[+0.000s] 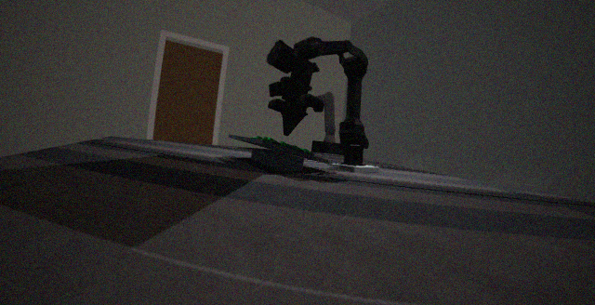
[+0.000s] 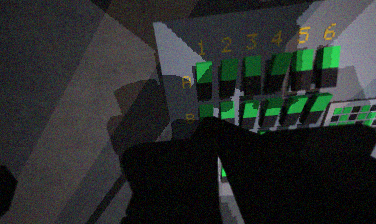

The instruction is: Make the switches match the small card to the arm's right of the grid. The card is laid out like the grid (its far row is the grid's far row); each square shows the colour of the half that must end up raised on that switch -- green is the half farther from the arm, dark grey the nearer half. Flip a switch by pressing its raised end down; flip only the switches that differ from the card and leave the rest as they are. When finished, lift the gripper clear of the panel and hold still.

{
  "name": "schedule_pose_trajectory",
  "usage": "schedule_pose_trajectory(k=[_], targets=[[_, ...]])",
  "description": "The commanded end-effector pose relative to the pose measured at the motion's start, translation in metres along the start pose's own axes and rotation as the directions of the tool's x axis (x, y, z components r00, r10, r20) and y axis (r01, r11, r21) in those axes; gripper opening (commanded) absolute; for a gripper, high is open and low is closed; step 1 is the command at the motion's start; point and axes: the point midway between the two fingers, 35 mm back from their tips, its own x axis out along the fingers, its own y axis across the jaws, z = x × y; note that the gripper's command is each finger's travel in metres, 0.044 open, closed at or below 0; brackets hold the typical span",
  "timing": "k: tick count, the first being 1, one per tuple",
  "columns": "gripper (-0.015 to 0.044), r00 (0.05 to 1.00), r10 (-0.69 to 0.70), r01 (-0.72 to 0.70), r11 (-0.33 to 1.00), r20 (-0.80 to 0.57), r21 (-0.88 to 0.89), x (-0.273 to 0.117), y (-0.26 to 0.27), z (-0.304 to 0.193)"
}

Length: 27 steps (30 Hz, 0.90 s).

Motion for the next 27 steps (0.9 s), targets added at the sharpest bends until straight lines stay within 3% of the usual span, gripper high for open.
schedule_pose_trajectory(k=[1, 27], targets=[[0.0, 1.0, -0.003, 0.003, 1.0, -0.008, 0.002, 0.007, 0.0, -0.001], [0.0, 1.0, -0.003, 0.003, 1.0, -0.008, 0.002, 0.017, 0.0, 0.0]])
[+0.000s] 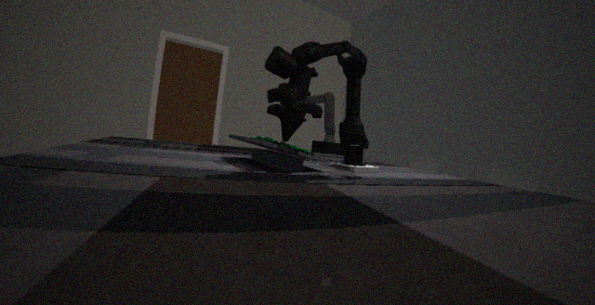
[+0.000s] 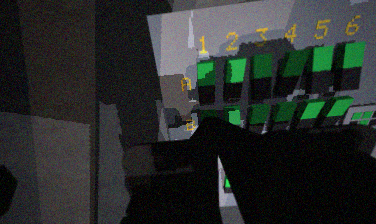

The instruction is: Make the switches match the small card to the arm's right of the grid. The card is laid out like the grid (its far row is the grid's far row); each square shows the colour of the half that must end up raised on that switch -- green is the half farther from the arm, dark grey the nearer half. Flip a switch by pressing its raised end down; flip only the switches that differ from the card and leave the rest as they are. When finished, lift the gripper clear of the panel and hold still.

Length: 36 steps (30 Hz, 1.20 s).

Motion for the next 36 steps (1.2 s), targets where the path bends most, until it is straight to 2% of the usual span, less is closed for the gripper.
schedule_pose_trajectory(k=[1, 36], targets=[[0.0, 1.0, -0.002, 0.002, 1.0, -0.002, -0.002, 0.0011, -0.0002, 0.0001], [0.0, 1.0, -0.002, 0.002, 1.0, -0.001, -0.002, 0.0042, -0.0002, 0.0002]])
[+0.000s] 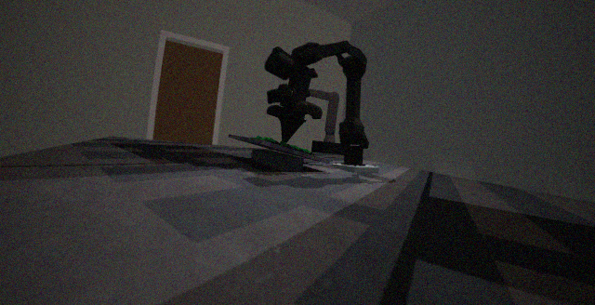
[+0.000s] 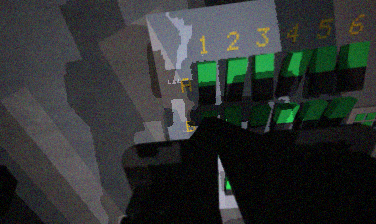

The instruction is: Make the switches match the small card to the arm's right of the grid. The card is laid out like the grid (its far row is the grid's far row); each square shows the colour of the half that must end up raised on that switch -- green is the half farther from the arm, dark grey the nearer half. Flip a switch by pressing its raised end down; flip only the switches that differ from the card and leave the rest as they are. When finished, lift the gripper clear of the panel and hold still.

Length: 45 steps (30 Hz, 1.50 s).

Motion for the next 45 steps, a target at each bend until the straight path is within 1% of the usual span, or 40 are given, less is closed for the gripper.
schedule_pose_trajectory(k=[1, 31, 33, 36, 37, 43, 45], targets=[[0.0, 1.0, -0.001, 0.001, 1.0, -0.002, -0.003, 0.002, 0.0, 0.0], [0.0, 1.0, -0.001, 0.001, 1.0, -0.002, -0.003, 0.006, 0.0, 0.0], [0.0, 1.0, 0.0, 0.0, 1.0, 0.005, 0.001, -0.006, 0.0, 0.001], [0.0, 1.0, -0.001, 0.001, 1.0, 0.019, -0.002, -0.05, 0.0, -0.001], [0.0, 1.0, -0.001, 0.001, 1.0, 0.022, -0.002, -0.058, 0.0, -0.002], [0.0, 1.0, -0.001, 0.001, 1.0, 0.023, -0.003, -0.06, -0.002, -0.004], [0.0, 1.0, -0.002, 0.002, 1.0, 0.022, -0.003, -0.06, -0.015, -0.015]])
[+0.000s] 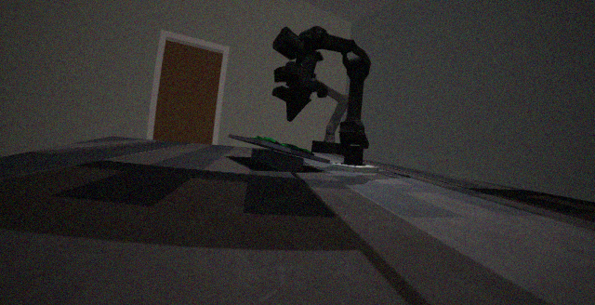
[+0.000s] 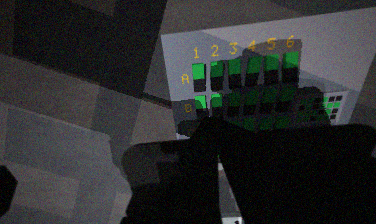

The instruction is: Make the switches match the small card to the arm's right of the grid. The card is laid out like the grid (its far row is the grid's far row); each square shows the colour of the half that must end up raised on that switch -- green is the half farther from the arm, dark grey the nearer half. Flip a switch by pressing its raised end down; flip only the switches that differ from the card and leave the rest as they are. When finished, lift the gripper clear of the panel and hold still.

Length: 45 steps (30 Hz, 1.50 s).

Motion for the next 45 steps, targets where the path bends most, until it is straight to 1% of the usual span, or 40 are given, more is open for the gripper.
schedule_pose_trajectory(k=[1, 5, 8, 10, 15, 18, 33, 45], targets=[[0.0, 1.0, -0.005, 0.005, 1.0, -0.012, 0.001, -0.002, -0.018, -0.018], [0.0, 1.0, -0.005, 0.005, 1.0, -0.011, 0.001, 0.0, -0.02, -0.019], [0.0, 1.0, -0.005, 0.005, 1.0, 0.008, 0.001, 0.025, -0.02, -0.02], [0.0, 1.0, -0.005, 0.005, 1.0, 0.014, 0.001, 0.033, -0.02, -0.021], [0.0, 1.0, -0.005, 0.005, 1.0, 0.014, 0.001, 0.033, -0.02, -0.021], [0.0, 1.0, -0.005, 0.005, 1.0, 0.014, 0.001, 0.042, -0.02, -0.021], [0.0, 1.0, -0.006, 0.006, 1.0, 0.015, 0.001, 0.057, -0.02, -0.021], [0.0, 1.0, -0.006, 0.006, 1.0, 0.015, 0.001, 0.057, -0.02, -0.021]])
